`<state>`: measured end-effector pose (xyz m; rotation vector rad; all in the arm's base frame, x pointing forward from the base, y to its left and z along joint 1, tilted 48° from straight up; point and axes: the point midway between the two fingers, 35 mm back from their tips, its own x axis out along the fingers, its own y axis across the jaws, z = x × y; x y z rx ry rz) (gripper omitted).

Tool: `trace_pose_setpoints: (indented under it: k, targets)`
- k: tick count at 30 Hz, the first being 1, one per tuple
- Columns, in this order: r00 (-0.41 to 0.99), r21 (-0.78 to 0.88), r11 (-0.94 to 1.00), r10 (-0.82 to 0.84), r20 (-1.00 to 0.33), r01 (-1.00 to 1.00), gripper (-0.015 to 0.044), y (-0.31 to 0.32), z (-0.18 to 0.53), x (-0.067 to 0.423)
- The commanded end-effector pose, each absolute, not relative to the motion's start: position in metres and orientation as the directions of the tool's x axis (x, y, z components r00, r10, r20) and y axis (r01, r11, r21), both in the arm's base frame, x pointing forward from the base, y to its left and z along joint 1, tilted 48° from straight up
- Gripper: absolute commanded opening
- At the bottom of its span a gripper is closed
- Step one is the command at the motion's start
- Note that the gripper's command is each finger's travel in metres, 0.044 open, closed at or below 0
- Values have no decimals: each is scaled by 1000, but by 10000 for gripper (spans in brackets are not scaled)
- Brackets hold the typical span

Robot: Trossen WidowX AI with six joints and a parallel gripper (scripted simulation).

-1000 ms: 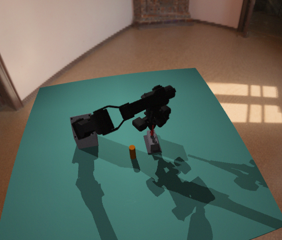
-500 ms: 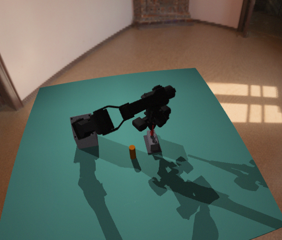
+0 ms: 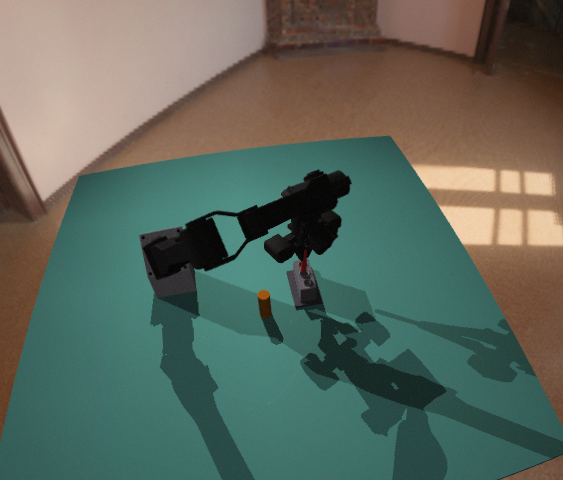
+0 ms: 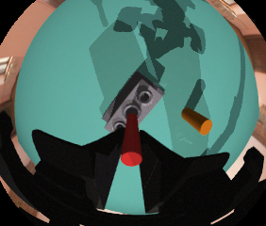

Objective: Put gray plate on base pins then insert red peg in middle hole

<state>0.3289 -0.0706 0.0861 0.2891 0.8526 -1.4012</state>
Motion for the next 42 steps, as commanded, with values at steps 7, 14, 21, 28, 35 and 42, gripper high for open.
trace_pose_setpoints:
  k: [7,14,21,28,35,42]
  targets:
    - [-62,-299,192,-740,-669,935,0,-71,86,329]
    - [-61,-299,193,-741,-669,934,0,-75,84,329]
    - [-59,-301,195,-744,-666,933,0,-85,79,330]
    - [-62,-297,190,-740,-670,936,0,-84,79,330]
    - [-62,-297,190,-740,-670,936,0,-84,79,330]
    - [-62,-297,190,-740,-670,936,0,-84,77,329]
